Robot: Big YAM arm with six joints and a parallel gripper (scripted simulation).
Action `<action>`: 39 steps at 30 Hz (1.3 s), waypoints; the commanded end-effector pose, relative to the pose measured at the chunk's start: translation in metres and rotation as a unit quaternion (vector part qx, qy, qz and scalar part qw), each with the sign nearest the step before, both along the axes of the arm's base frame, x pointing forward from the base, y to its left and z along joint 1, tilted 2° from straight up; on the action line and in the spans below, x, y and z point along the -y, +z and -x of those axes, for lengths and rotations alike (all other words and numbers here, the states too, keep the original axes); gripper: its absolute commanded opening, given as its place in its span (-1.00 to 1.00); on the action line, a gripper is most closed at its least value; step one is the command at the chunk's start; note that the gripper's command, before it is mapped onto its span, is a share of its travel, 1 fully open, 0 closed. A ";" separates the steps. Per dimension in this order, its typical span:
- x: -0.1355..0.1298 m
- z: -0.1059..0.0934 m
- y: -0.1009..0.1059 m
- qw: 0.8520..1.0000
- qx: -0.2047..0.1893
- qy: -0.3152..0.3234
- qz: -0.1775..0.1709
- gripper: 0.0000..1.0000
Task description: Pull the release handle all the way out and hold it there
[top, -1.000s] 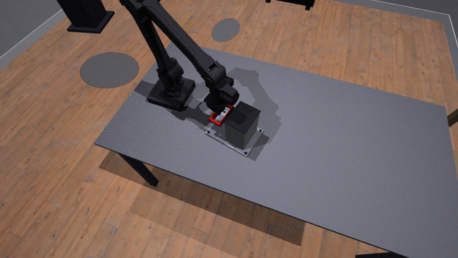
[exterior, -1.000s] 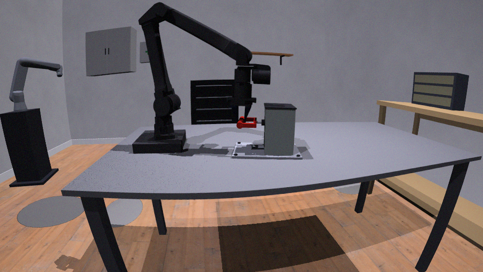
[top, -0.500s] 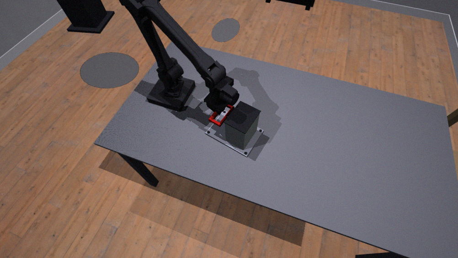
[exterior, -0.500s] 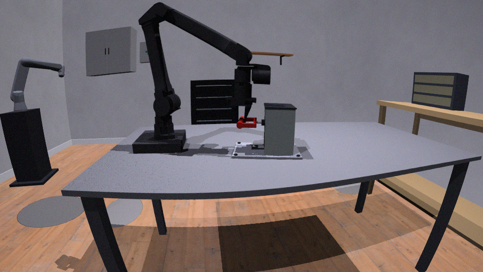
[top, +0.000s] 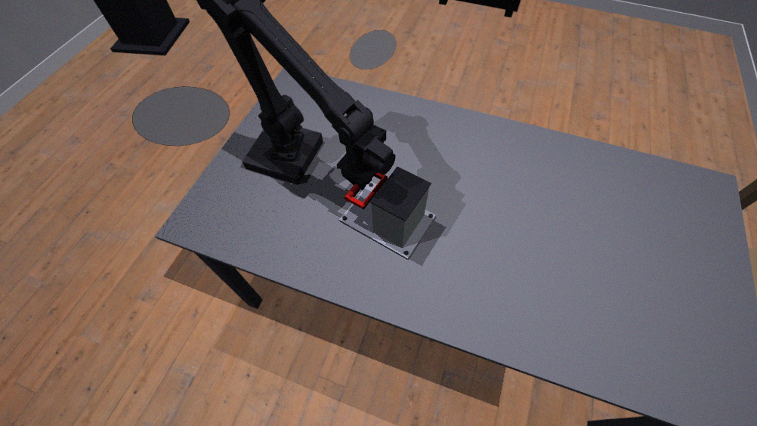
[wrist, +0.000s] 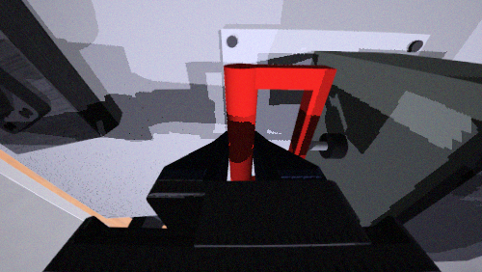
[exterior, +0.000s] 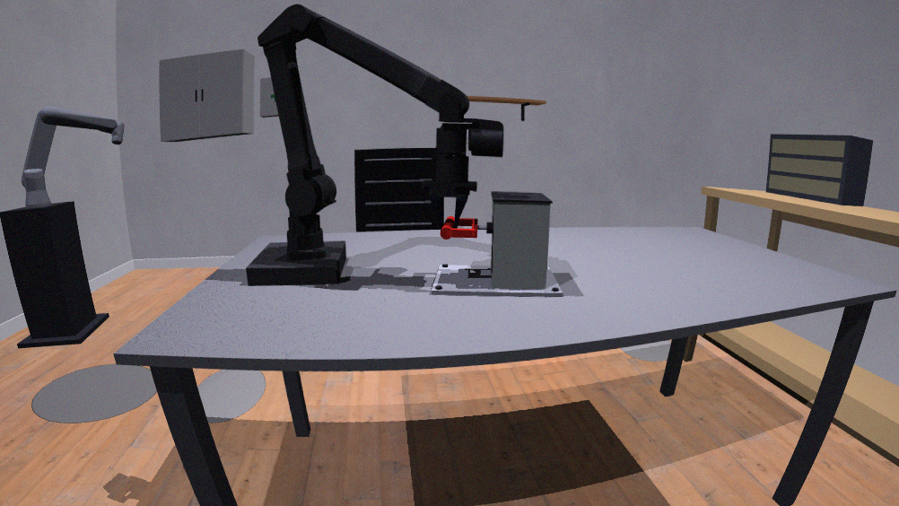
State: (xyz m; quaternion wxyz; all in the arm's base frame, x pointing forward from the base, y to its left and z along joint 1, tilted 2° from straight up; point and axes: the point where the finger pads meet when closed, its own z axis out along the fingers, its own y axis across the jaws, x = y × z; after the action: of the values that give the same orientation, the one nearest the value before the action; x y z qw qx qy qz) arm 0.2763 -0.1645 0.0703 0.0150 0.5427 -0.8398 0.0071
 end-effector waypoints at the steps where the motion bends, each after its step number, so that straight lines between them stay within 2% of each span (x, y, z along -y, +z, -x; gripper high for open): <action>1: 0.006 -0.002 0.022 1.000 0.027 -0.001 0.015 -1.00; 19: -0.008 0.029 0.022 1.000 0.027 -0.001 0.015 -1.00; 39: -0.013 0.039 0.022 1.000 0.025 -0.001 0.015 -1.00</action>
State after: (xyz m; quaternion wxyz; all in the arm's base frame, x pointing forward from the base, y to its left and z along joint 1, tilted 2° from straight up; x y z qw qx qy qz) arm 0.2512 -0.1531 0.0697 0.0047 0.5433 -0.8392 0.0229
